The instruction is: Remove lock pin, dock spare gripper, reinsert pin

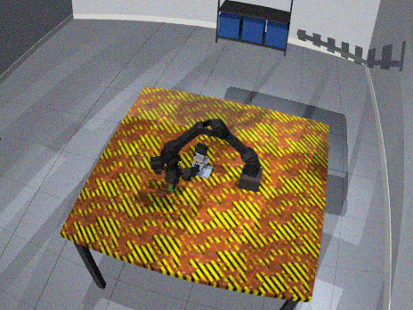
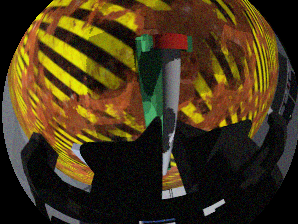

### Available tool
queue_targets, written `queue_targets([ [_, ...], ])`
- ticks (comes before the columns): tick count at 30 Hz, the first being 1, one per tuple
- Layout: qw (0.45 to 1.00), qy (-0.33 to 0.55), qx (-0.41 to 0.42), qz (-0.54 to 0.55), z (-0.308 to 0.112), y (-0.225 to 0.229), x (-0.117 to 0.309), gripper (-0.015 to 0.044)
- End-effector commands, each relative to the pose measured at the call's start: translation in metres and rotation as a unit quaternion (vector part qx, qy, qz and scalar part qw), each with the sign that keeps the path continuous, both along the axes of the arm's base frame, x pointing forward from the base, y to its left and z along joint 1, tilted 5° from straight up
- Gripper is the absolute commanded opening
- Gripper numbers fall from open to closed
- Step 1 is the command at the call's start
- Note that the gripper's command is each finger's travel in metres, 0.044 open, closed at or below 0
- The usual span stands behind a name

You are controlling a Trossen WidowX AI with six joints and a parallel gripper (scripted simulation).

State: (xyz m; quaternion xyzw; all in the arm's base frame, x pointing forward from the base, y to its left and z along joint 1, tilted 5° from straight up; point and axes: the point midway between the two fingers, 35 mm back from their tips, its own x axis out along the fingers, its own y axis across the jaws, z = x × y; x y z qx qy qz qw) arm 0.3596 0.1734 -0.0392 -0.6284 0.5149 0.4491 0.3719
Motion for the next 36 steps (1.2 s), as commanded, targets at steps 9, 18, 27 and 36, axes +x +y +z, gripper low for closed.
queue_targets([
  [9,1.0,0.001,0.001,0.001,0.009,0.001,0.001,0.0],
  [18,1.0,0.001,0.001,0.001,0.046,0.004,0.001,0.0],
  [27,1.0,0.002,-0.002,0.003,0.062,0.004,-0.001,0.0007],
  [36,1.0,0.001,0.0,-0.014,0.062,0.004,-0.001,0.0],
])
